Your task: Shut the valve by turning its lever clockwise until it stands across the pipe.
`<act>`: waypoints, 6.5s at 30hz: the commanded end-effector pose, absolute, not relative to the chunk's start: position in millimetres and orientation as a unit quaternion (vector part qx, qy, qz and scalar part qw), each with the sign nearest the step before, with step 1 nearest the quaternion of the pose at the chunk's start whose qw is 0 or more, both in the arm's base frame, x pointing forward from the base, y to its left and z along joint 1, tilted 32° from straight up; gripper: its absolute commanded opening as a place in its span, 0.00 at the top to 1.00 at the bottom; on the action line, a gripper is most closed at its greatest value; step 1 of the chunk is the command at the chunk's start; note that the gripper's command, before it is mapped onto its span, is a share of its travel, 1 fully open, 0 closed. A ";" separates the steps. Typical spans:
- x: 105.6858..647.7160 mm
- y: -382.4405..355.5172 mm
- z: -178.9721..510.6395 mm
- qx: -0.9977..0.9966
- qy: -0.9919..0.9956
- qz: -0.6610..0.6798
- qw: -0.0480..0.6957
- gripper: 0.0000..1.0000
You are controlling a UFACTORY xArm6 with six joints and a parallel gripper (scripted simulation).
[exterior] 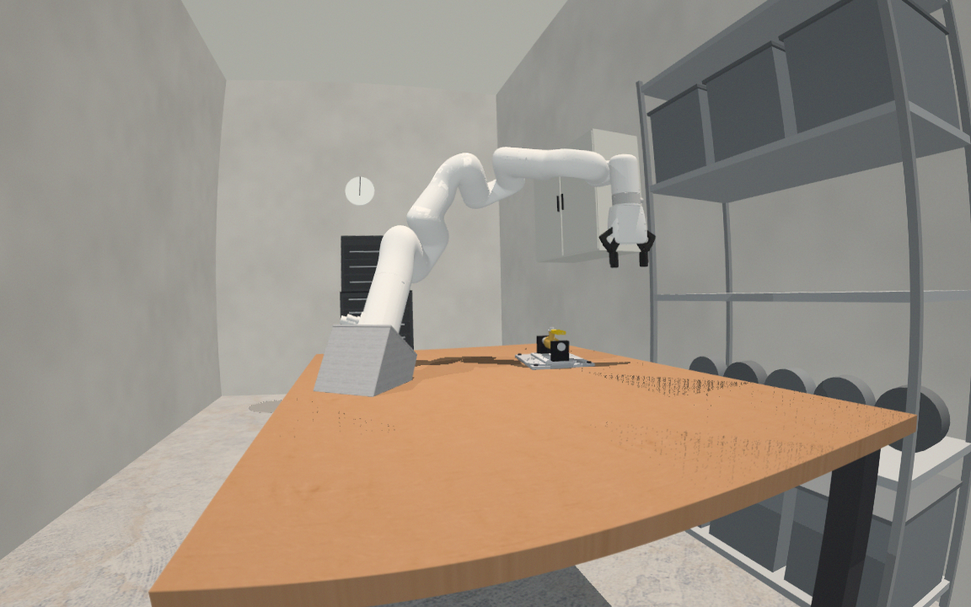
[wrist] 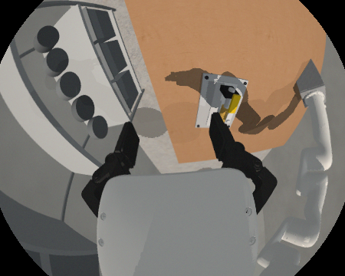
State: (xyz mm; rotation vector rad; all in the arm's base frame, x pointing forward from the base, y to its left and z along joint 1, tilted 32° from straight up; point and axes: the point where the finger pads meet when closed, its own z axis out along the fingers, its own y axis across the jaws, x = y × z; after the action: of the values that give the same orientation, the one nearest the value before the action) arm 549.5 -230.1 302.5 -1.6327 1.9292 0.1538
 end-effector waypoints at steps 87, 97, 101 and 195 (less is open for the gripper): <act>425.4 -85.2 219.7 -0.584 0.763 0.070 0.267 1.00; 425.4 -85.2 219.7 -0.584 0.763 0.070 0.267 0.32; 425.4 -85.2 219.7 -0.584 0.763 0.070 0.267 0.32; 444.1 -59.0 170.9 -0.584 0.763 0.070 0.267 0.32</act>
State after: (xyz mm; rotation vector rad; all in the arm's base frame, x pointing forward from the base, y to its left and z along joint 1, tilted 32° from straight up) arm 443.3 -58.4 169.6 -1.5772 2.0610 0.1927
